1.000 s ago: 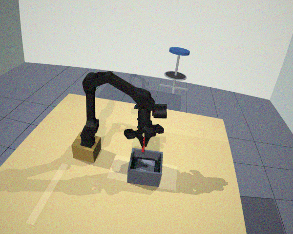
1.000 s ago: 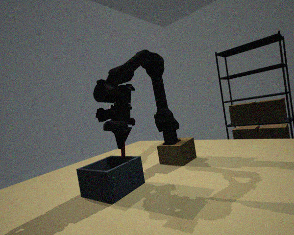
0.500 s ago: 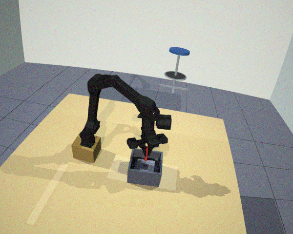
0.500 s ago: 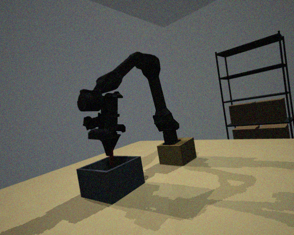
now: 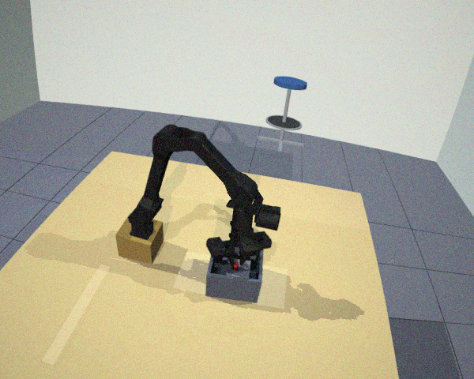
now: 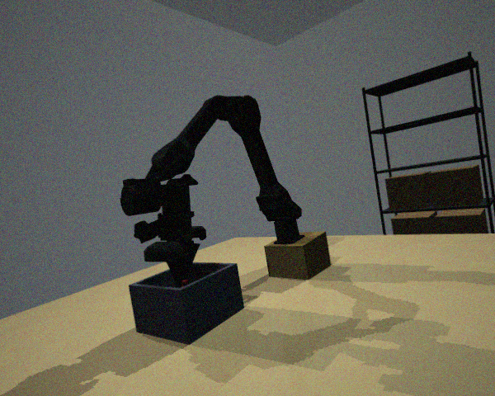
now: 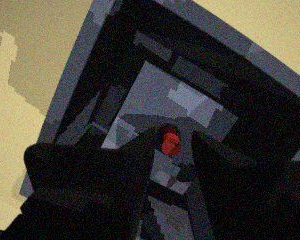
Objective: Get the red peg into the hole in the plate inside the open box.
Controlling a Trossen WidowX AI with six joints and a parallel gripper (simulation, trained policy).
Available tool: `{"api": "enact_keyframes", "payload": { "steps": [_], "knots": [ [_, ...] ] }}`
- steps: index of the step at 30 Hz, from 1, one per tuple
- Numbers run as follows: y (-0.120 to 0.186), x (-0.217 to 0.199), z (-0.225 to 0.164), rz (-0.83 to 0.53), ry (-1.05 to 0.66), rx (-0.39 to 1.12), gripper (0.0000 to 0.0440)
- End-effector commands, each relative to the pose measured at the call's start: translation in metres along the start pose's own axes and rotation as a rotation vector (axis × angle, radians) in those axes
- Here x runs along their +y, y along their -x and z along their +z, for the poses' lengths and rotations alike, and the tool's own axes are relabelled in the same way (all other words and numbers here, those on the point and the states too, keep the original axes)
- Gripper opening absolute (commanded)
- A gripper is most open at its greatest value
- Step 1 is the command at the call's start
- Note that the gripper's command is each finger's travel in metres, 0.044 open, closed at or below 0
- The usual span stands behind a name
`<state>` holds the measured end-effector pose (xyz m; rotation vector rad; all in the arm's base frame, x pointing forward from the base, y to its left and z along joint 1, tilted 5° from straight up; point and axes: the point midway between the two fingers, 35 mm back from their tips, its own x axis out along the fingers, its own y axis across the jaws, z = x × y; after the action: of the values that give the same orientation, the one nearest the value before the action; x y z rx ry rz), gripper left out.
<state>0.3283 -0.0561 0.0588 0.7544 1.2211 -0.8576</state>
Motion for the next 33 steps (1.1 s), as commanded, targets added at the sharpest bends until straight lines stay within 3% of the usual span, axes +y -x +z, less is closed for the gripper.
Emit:
{"api": "enact_keyframes", "payload": {
  "steps": [1,12,26,33],
  "knots": [
    [-0.006,0.003,0.004,-0.006,0.019,0.009,0.0186],
    [-0.007,0.022,0.034,0.023,0.044,-0.023,0.044],
    [0.004,0.039,0.08,0.097,0.014,-0.133,0.044],
    [0.005,0.04,0.082,0.1,0.013,-0.138,0.044]
  ]
}}
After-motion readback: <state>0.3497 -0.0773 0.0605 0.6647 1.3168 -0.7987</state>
